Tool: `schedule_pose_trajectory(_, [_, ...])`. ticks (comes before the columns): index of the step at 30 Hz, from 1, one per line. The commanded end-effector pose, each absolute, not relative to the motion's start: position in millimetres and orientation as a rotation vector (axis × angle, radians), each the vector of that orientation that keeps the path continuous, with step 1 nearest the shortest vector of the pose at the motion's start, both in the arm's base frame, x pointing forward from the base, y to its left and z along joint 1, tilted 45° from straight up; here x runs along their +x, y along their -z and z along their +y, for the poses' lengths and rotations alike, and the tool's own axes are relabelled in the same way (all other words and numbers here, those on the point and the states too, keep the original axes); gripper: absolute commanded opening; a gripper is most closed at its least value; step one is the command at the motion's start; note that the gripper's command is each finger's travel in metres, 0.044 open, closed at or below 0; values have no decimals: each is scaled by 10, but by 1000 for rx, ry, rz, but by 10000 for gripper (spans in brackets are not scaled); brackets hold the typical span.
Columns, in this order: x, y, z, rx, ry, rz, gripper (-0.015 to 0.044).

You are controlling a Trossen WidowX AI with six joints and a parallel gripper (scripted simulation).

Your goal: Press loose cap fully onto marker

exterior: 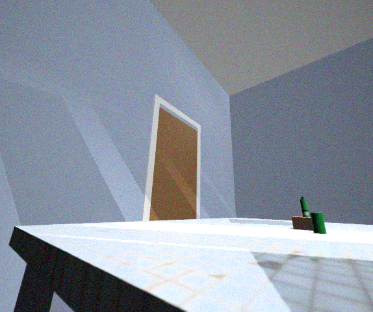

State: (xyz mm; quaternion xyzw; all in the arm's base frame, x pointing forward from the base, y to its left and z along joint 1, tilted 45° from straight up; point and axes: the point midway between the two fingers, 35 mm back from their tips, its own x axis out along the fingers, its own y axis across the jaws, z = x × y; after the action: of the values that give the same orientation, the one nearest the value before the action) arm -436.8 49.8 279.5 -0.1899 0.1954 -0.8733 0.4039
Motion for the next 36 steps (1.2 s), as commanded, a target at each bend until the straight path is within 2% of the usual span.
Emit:
schedule_pose_trajectory(1, [-4372,-2794,520,-479,2214,492,374])
schedule_pose_trajectory(6, [-4434,-2743,1131,-465,2437,463,244])
schedule_pose_trajectory(13, [-4408,-2542,2111,-333,2769,257,244])
schedule_pose_trajectory(21, [-4041,-2208,3225,-188,3134,37,244])
schedule_pose_trajectory(23, [-3888,-2088,3484,-151,3227,50,244])
schedule_pose_trajectory(30, [-3244,-1637,4349,56,3533,-312,244])
schedule_pose_trajectory(36, [-2613,-1291,4762,222,3701,-475,244])
